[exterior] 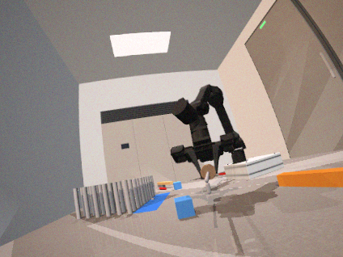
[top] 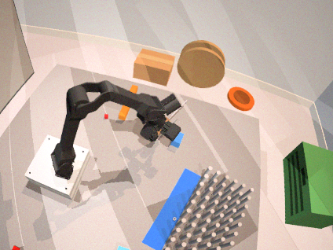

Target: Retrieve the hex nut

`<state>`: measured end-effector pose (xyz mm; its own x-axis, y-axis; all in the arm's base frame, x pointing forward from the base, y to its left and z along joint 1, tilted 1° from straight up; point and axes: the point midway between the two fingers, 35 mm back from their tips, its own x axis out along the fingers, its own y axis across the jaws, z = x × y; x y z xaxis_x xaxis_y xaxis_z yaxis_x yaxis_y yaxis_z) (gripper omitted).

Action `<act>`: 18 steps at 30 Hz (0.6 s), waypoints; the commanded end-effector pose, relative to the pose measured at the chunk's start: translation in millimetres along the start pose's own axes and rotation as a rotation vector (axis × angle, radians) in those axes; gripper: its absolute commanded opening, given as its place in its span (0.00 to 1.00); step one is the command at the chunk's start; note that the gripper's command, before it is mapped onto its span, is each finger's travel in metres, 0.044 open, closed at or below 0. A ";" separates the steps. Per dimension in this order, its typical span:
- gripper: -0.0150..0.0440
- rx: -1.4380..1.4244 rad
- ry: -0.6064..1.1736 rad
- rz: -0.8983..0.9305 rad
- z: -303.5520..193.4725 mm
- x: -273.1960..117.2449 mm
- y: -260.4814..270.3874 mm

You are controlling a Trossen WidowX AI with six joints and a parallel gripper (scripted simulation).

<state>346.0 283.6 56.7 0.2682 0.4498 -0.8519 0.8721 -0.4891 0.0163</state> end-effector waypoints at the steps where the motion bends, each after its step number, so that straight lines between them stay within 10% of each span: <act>1: 0.25 0.005 0.005 -0.003 1.6 2.7 -0.9; 18: 0.25 0.005 0.005 -0.003 12.7 19.5 -1.8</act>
<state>345.3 283.4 35.3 0.2679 0.4501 -0.8519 0.8722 -0.4889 0.0160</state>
